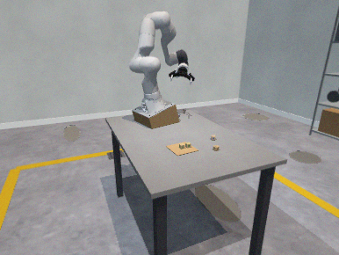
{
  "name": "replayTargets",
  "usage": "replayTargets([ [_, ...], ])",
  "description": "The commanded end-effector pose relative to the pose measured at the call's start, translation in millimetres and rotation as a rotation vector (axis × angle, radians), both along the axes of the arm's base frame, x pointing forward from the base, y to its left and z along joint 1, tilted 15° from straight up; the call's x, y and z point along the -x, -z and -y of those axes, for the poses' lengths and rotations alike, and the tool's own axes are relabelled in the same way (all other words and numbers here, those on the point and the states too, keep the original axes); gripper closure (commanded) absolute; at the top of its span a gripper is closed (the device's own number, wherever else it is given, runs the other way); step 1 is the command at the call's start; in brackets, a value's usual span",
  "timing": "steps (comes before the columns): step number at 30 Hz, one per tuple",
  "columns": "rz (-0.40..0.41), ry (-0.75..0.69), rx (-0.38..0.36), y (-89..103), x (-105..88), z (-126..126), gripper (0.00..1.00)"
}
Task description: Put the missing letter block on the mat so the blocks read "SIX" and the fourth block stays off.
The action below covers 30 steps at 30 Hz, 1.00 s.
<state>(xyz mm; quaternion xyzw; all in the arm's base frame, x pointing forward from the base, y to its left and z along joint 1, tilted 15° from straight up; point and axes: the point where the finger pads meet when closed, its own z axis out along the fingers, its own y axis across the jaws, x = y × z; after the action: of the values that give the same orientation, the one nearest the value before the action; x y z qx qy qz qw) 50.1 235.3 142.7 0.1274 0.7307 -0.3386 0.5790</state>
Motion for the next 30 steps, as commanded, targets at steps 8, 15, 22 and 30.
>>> replayTargets([
  [8, 0.0, 0.0, 0.0, 0.0, 0.0, 0.0, 0.0],
  [15, 0.0, 0.0, 0.0, 0.0, 0.0, 0.0, 0.0],
  [22, 0.012, 0.015, -0.024, 2.0, -1.3, -0.1, 0.0],
  [30, 0.098, 0.119, -0.182, 16.0, -10.2, -0.7, 0.0],
])
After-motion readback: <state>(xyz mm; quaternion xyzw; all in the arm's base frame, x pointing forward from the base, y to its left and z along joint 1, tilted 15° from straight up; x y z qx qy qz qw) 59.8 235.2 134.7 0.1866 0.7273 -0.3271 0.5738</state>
